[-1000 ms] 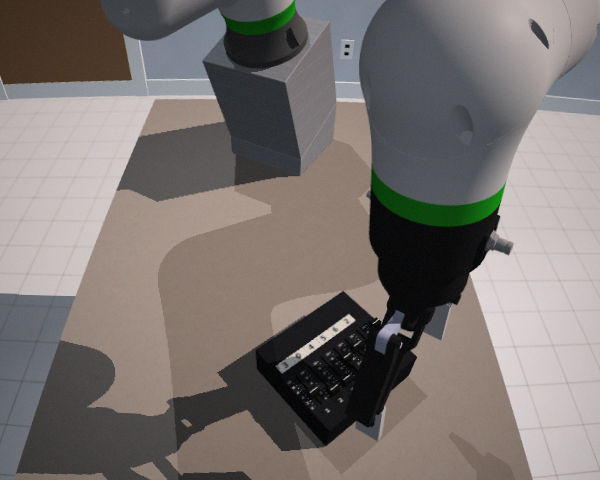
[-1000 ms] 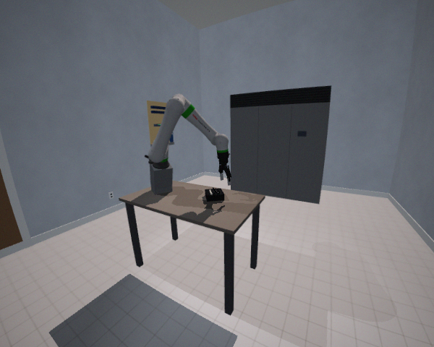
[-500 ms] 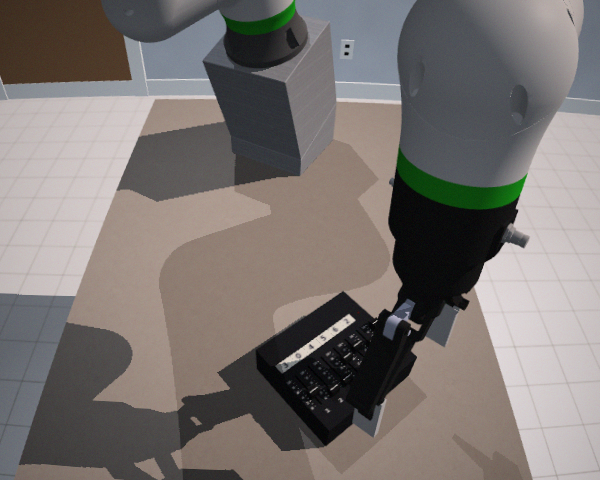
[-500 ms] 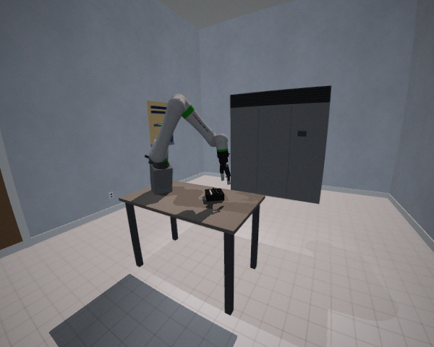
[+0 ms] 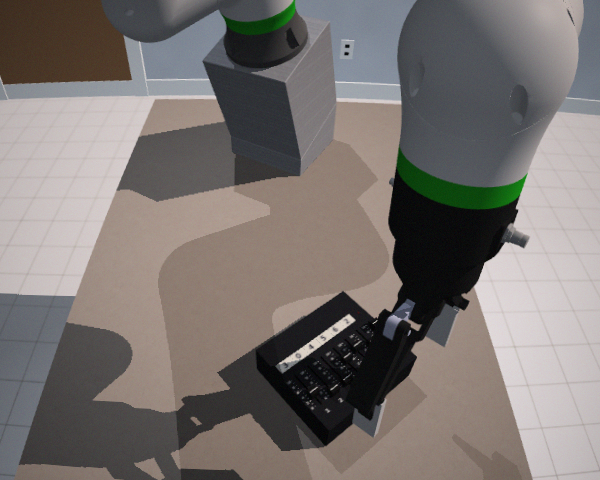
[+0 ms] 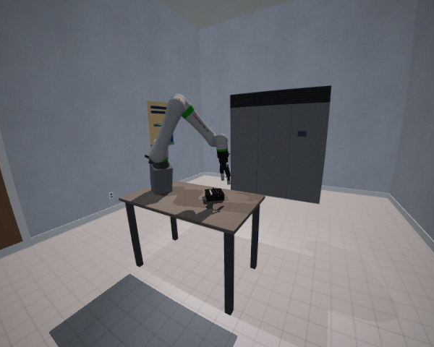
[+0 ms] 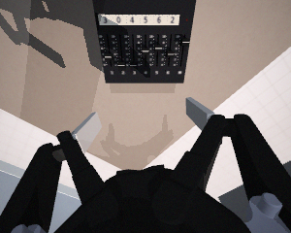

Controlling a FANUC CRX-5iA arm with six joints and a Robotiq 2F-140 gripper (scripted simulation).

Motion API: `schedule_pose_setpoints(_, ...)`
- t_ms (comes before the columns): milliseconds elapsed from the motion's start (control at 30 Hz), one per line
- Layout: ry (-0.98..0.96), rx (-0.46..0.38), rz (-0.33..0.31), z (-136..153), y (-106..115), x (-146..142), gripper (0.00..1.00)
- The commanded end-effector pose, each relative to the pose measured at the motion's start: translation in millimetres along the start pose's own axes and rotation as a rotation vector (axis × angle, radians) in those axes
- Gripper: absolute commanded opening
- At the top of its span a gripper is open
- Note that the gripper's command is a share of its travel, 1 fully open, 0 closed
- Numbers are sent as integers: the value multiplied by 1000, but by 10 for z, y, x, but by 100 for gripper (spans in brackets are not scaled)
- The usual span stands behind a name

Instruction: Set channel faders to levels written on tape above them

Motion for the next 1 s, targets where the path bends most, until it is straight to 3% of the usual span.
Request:
schedule_pose_setpoints(0, 0, 0, 0, 2, 2, -1, 100)
schedule_pose_setpoints(700, 7, 0, 0, -1, 4, 0, 100)
schedule_pose_setpoints(967, 197, 7, 3, -72, 61, 13, 100)
Point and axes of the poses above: the point where the finger pads meet when closed, its own y axis back along the fingers, its own x axis across the jaws, z = x × y, the point moved 3 cm from there along y, back along the fingers, and after that the axes turned 4 degrees about y, right-handed, at the moved point
